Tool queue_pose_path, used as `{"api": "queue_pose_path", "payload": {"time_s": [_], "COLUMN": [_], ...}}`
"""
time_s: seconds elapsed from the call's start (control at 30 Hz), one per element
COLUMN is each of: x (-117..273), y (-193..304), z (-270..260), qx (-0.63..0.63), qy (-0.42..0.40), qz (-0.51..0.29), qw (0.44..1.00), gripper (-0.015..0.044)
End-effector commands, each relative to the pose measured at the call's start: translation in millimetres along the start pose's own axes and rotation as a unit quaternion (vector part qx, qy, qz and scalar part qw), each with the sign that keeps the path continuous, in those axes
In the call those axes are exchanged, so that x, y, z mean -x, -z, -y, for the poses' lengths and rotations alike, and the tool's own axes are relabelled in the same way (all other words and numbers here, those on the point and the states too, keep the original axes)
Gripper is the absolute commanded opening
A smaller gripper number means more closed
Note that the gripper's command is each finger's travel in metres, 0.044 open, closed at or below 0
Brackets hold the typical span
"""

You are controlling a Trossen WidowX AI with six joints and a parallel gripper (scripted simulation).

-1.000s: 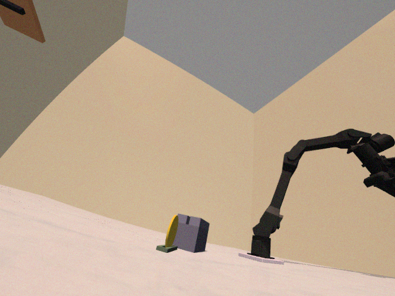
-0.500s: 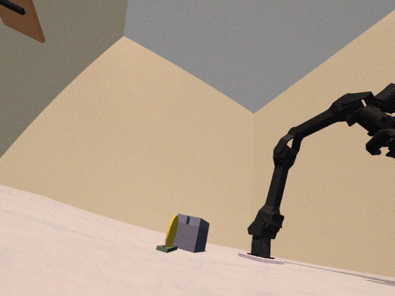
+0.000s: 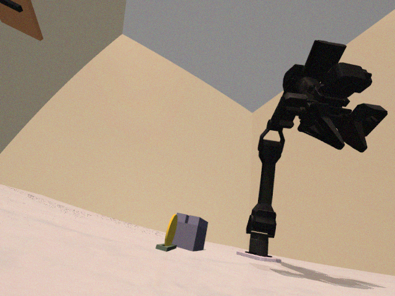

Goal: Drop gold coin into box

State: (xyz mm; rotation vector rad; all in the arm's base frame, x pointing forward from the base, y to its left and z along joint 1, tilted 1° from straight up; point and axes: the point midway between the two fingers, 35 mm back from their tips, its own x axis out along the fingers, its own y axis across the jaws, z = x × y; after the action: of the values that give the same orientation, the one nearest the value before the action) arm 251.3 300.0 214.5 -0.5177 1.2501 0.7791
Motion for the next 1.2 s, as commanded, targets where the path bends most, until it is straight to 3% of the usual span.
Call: {"api": "queue_pose_path", "payload": {"time_s": [0.0,0.43,0.7,0.83,1.17], "x": [-6.9,0.2,-0.2,-30.2,-46.3], "y": [15.3,132.5,143.2,150.8,156.3], "z": [70.1,252.3,257.3,259.9,261.1], "qx": [-0.008,-0.008,-0.008,-0.008,-0.008], "qy": [0.025,0.043,0.042,0.042,0.042], "qz": [-0.028,-0.112,-0.116,-0.116,-0.116], "qw": [0.999,0.993,0.992,0.992,0.992], "gripper": [0.0161,0.0161,0.0161,0.0161,0.0161]}}
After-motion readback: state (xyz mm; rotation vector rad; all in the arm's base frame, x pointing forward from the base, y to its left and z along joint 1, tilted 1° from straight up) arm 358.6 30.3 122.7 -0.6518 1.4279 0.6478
